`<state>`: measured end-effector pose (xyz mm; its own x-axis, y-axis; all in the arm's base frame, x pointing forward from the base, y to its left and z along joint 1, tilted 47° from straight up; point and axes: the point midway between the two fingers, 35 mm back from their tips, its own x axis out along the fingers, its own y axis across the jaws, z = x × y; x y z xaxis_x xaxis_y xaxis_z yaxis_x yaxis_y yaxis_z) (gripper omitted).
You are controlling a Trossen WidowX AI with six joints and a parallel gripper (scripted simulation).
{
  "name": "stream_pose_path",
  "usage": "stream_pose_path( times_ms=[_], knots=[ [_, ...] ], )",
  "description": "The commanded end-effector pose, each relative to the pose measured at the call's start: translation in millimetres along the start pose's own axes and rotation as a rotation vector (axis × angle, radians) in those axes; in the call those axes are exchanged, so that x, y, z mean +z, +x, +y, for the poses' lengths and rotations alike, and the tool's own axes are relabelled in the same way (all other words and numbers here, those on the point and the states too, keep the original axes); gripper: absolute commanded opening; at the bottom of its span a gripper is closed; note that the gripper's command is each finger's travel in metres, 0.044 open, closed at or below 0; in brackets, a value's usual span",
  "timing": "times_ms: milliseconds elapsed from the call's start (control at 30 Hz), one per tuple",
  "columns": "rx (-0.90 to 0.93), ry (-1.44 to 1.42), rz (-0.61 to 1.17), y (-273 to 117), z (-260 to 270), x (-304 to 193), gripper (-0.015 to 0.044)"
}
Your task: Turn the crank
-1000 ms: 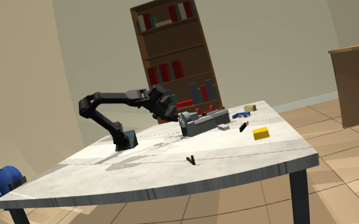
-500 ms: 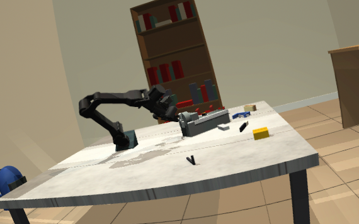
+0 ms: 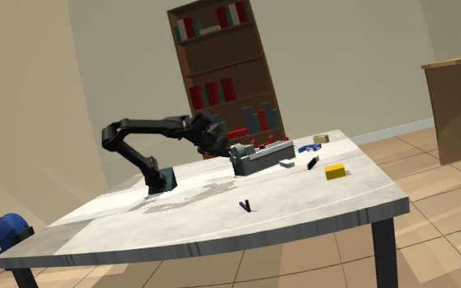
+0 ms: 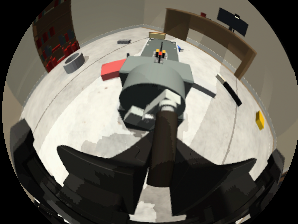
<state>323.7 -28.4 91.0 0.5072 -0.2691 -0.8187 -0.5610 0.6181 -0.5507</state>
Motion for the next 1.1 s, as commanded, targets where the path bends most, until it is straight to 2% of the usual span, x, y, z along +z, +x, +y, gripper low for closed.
stream_pose_path(
  times_ms=[0,1067],
  knots=[
    [-0.015,0.011,0.005,2.7,-8.7,-2.9,0.0000],
    [-0.017,0.010,0.006,30.6,-15.0,-31.2,0.0000]
  ],
)
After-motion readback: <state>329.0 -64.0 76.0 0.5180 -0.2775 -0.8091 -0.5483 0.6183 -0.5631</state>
